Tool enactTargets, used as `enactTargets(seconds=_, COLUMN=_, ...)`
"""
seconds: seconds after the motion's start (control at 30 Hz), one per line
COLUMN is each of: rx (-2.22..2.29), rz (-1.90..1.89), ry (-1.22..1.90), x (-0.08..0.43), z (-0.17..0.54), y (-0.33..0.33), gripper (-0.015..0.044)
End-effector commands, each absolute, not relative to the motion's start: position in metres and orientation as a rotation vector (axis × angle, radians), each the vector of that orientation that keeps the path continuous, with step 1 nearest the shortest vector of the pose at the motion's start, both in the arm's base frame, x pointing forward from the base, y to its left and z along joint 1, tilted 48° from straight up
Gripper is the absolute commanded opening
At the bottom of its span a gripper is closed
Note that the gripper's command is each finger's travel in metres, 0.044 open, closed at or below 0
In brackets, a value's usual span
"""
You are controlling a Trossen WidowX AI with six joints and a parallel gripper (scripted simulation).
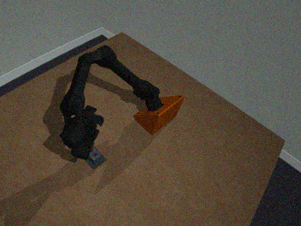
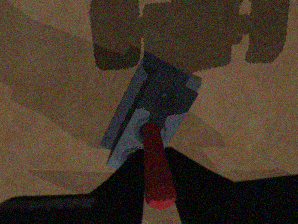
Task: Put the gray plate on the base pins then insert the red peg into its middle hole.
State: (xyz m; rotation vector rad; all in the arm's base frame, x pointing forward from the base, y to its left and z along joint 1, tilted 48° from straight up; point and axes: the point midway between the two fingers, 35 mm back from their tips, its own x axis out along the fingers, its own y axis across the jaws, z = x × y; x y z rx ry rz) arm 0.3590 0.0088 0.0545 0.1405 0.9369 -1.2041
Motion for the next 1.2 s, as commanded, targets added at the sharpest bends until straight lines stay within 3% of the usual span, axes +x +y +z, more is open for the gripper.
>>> enactTargets(seconds=0.0, rx=0.140, rz=-1.204, ry=0.937, x=0.3592, z=0.0534, y=0.0081, gripper=0.0000)
enactTargets(seconds=0.4, rx=0.143, rz=-1.205, ry=0.936, x=0.3592, z=0.0537, y=0.0082, gripper=0.0000)
enactTargets(seconds=0.6, rx=0.143, rz=-1.205, ry=0.936, x=0.3592, z=0.0537, y=0.0082, gripper=0.0150)
enactTargets(seconds=1.17, rx=0.131, rz=-1.202, ry=0.936, x=0.3585, z=0.0570, y=0.0128, gripper=0.0150)
